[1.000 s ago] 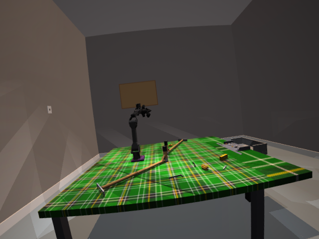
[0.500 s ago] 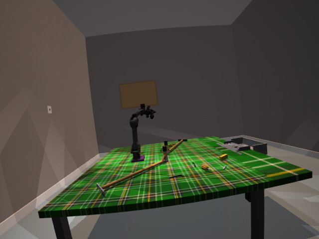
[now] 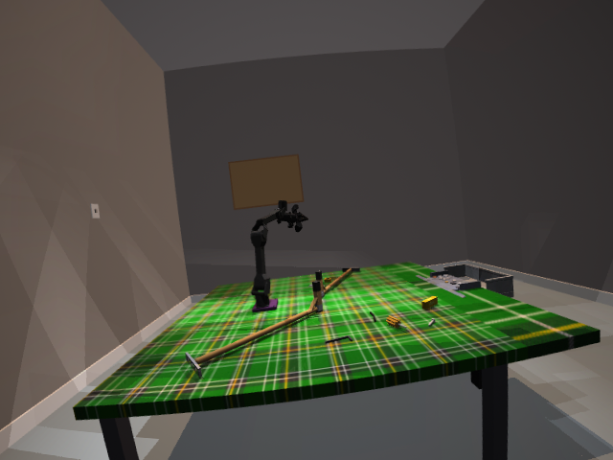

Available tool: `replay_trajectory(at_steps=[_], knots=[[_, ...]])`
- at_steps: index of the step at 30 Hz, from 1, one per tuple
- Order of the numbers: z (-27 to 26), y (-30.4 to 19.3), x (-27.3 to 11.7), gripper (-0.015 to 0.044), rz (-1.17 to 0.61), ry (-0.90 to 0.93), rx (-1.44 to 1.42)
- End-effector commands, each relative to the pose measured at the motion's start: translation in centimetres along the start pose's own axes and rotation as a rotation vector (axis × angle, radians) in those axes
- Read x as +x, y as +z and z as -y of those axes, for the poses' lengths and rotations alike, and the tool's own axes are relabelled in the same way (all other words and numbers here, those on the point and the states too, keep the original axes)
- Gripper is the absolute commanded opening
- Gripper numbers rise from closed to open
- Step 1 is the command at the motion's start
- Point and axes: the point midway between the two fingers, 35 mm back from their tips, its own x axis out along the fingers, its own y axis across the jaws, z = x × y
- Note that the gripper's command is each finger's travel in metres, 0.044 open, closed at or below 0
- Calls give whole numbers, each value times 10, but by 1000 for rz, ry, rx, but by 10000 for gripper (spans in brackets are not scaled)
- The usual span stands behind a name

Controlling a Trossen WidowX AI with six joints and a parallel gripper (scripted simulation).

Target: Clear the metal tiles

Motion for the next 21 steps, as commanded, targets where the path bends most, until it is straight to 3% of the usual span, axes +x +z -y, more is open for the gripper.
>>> replay_trajectory(at_steps=[1,21], knots=[[-18,-9,11,0,-4,53,40],[-84,-57,42,0,-62,250,237]])
